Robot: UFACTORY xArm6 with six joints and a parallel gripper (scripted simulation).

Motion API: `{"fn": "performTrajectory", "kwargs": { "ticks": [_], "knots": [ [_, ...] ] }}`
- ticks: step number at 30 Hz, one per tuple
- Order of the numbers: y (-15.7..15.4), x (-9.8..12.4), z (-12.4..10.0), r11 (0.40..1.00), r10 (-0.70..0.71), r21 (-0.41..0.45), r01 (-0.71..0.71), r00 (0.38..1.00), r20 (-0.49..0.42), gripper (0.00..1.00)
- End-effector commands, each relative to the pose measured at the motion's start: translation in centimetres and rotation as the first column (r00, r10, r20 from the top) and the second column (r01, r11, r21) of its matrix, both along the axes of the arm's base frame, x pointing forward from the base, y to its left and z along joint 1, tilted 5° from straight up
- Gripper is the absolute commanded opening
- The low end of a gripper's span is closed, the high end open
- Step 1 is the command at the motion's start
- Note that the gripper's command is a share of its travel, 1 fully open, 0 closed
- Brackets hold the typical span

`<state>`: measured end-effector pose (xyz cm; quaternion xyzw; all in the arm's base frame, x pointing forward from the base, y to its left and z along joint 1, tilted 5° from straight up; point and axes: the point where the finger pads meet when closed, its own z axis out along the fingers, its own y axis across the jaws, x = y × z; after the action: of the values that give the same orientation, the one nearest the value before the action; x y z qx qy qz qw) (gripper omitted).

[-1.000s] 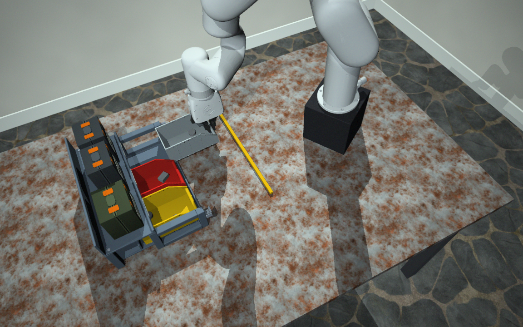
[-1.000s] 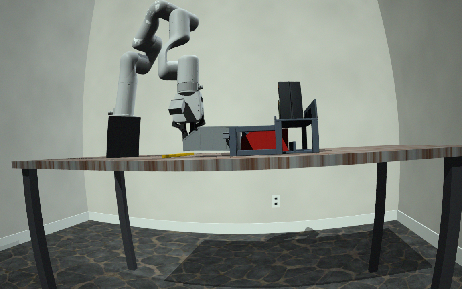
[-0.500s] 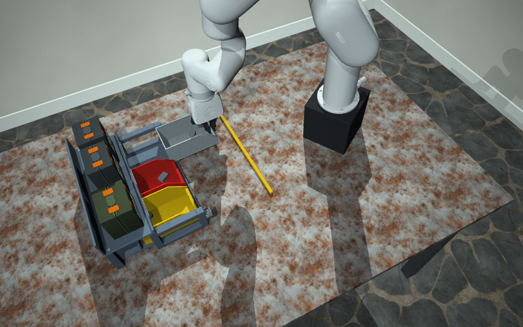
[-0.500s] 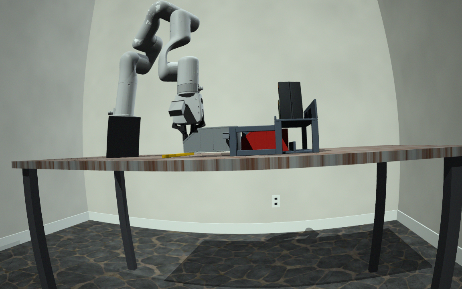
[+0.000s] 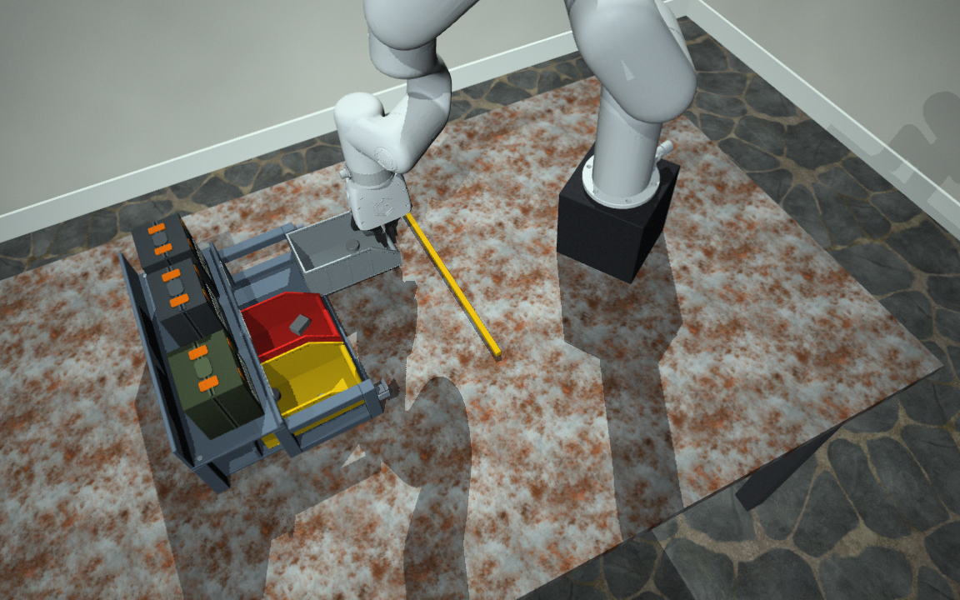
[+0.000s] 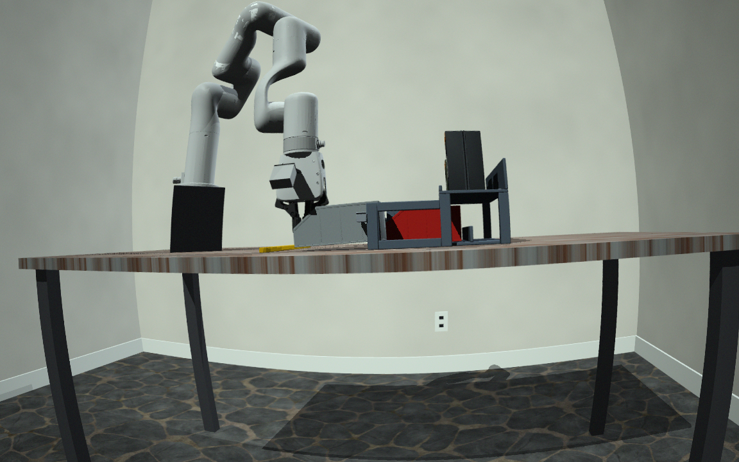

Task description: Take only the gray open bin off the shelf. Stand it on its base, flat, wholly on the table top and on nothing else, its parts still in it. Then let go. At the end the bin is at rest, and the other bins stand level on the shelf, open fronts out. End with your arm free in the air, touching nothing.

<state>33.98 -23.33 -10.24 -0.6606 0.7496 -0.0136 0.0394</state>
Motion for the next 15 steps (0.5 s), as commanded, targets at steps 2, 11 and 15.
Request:
{"fn": "performTrajectory", "kwargs": {
  "ticks": [2,11,15],
  "knots": [
    [-0.04,0.14,-0.53,1.0,0.0,-0.002,0.0,1.0,0.002,0.0],
    [-0.04,0.14,-0.53,1.0,0.0,-0.002,0.0,1.0,0.002,0.0],
    [-0.04,0.14,-0.53,1.0,0.0,-0.002,0.0,1.0,0.002,1.0]
  ]
}}
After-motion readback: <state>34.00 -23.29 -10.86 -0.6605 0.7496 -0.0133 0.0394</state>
